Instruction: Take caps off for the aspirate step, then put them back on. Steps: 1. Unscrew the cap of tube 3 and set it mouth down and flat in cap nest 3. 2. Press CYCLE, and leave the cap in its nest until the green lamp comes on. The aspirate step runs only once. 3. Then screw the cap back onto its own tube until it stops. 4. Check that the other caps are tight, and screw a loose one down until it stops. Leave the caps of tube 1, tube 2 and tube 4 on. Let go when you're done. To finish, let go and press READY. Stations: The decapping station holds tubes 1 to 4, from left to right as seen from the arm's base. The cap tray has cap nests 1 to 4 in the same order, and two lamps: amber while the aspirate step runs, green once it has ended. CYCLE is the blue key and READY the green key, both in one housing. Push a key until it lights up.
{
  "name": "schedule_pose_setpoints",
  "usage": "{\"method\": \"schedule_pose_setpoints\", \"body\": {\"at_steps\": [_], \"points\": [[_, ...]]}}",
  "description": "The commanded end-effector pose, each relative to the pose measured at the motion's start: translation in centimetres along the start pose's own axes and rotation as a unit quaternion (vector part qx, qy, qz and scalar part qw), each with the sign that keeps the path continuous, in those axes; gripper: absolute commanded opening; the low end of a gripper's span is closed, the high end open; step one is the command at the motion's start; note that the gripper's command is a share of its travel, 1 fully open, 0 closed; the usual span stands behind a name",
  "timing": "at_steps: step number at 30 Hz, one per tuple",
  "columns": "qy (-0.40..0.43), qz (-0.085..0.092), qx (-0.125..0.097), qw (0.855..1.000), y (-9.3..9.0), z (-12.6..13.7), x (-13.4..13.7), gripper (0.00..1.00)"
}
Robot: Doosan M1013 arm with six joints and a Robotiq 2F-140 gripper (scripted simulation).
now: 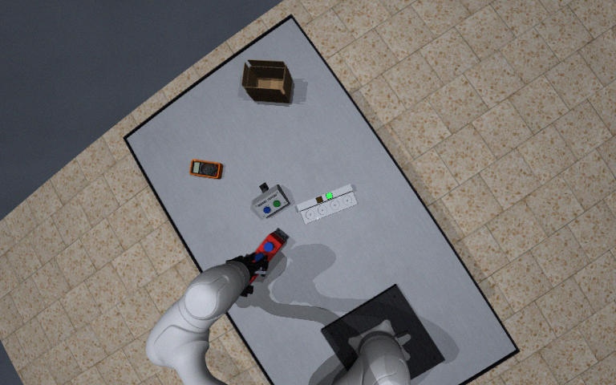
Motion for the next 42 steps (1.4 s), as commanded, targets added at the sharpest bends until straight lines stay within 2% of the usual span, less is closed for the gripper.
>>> {"method": "schedule_pose_setpoints", "body": {"at_steps": [1, 11, 12, 14, 18, 23, 29, 31, 36, 41, 42], "points": [[0.003, 0.002, 0.002, 1.0, -0.07, 0.05, 0.05, 0.3], [0.003, 0.002, 0.002, 1.0, -0.07, 0.05, 0.05, 0.3], [-0.027, 0.004, 0.003, 1.0, -0.18, 0.1, 0.06, 0.3], [-0.027, 0.004, 0.003, 1.0, -0.18, 0.1, 0.06, 0.3], [-0.124, 0.002, 0.001, 0.992, -0.18, 0.07, 0.07, 0.3], [-0.244, 0.002, 0.0, 0.97, -0.18, 0.03, 0.1, 0.3], [-0.386, 0.002, 0.0, 0.922, -0.18, 0.03, 0.12, 0.3], [-0.386, 0.002, 0.0, 0.922, -0.18, 0.03, 0.12, 0.3], [-0.497, 0.002, 0.001, 0.868, -0.19, 0.04, 0.12, 0.3], [-0.498, 0.001, 0.002, 0.867, -0.07, 0.06, 0.04, 0.3], [-0.498, 0.001, 0.002, 0.867, -0.07, 0.06, 0.04, 0.41]]}}
Point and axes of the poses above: the point where the finger pads meet when closed, its own y axis back along the fingers, its own x axis across the jaws, z = x × y, the point moved 8 cm from there along y, back along the fingers, and after that the axes turned 3 degrees about -y, right-handed, at the moved point
